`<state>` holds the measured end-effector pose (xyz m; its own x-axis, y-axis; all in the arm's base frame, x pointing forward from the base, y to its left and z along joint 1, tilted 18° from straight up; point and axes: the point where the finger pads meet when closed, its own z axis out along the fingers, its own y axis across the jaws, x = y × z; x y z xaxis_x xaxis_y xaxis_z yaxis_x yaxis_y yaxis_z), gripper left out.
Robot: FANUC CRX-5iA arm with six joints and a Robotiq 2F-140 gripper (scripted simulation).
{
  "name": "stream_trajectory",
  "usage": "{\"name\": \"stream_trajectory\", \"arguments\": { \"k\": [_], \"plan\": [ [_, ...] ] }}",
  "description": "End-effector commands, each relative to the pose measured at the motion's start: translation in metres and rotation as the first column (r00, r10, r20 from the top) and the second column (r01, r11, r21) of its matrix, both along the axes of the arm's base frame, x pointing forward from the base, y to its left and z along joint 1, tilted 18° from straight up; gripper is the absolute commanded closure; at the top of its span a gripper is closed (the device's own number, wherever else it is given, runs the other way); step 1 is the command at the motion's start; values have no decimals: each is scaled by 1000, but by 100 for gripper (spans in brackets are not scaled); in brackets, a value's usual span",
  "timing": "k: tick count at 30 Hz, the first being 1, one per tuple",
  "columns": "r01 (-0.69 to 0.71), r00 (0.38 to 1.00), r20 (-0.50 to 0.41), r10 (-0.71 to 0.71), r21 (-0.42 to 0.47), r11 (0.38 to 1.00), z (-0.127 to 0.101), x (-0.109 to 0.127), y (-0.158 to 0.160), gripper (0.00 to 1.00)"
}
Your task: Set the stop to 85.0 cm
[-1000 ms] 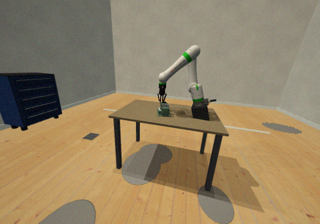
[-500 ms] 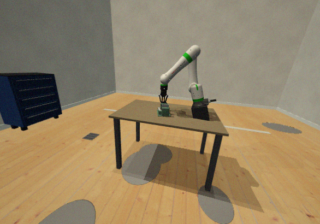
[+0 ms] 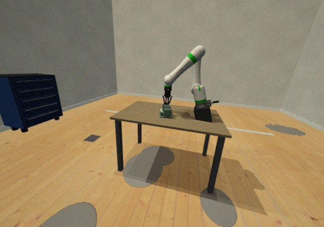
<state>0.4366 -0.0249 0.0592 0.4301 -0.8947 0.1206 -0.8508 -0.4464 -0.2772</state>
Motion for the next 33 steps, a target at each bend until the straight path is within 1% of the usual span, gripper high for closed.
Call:
{"name": "stream_trajectory", "arguments": {
  "k": [1, 13, 20, 28, 30, 33],
  "plan": [
    [0, 1000, 0, 0, 0, 1000, 2, -4, -2, 96],
    [0, 1000, 0, 0, 0, 1000, 12, -16, -6, 96],
    [0, 1000, 0, 0, 0, 1000, 25, -22, -7, 96],
    [0, 1000, 0, 0, 0, 1000, 47, -20, -3, 96],
    [0, 1000, 0, 0, 0, 1000, 47, -20, -3, 96],
    [0, 1000, 0, 0, 0, 1000, 53, -16, -1, 96]
  ]
}}
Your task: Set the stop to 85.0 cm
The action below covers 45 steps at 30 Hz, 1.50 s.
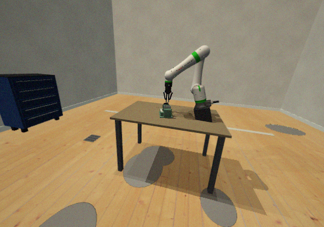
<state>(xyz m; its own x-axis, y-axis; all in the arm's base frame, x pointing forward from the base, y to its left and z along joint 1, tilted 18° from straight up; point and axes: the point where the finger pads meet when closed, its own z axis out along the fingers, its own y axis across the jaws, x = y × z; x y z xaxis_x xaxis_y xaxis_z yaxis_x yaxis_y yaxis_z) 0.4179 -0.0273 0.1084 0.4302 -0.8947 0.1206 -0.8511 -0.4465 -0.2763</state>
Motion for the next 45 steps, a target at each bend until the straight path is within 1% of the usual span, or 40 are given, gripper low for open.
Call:
{"name": "stream_trajectory", "arguments": {
  "k": [1, 10, 21, 29, 31, 35, 40, 45],
  "plan": [
    [0, 1000, 1, 0, 0, 1000, 6, 5, 3, 96],
    [0, 1000, 1, 0, 0, 1000, 13, 22, 13, 96],
    [0, 1000, 1, 0, 0, 1000, 8, 38, 19, 96],
    [0, 1000, 1, 0, 0, 1000, -4, 49, 23, 96],
    [0, 1000, 1, 0, 0, 1000, -4, 49, 23, 96],
    [0, 1000, 1, 0, 0, 1000, -14, 52, 23, 96],
    [0, 1000, 1, 0, 0, 1000, -27, 52, 21, 96],
    [0, 1000, 1, 0, 0, 1000, -39, 47, 17, 96]
  ]
}}
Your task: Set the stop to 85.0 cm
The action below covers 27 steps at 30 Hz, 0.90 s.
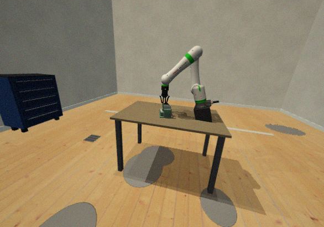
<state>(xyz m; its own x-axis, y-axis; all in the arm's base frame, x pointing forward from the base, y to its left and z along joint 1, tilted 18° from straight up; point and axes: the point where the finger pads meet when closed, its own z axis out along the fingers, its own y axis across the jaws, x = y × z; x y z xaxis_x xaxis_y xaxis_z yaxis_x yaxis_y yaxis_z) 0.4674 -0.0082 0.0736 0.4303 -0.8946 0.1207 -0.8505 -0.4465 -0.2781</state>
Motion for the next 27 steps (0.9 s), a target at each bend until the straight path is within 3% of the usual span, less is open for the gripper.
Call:
{"name": "stream_trajectory", "arguments": {
  "k": [1, 27],
  "plan": [
    [0, 1000, -1, 0, 0, 1000, -6, -4, -3, 96],
    [0, 1000, -1, 0, 0, 1000, -11, -38, -20, 96]
  ]
}}
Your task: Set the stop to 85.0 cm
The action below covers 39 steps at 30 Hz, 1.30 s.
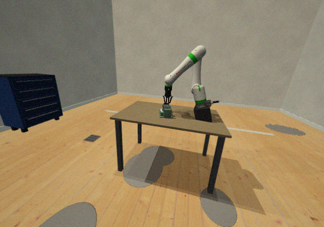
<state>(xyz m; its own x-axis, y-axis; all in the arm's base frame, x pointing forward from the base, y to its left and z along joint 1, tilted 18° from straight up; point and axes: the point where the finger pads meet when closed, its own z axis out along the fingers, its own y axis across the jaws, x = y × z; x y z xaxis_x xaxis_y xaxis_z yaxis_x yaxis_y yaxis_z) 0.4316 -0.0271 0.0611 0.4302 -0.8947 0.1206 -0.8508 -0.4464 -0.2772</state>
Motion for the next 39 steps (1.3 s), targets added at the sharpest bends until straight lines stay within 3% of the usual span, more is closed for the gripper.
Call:
{"name": "stream_trajectory", "arguments": {
  "k": [1, 23, 39],
  "plan": [
    [0, 1000, 0, 0, 0, 1000, 2, -3, -1, 96],
    [0, 1000, 0, 0, 0, 1000, 24, -18, -5, 96],
    [0, 1000, 0, 0, 0, 1000, 44, -16, -2, 96]
  ]
}}
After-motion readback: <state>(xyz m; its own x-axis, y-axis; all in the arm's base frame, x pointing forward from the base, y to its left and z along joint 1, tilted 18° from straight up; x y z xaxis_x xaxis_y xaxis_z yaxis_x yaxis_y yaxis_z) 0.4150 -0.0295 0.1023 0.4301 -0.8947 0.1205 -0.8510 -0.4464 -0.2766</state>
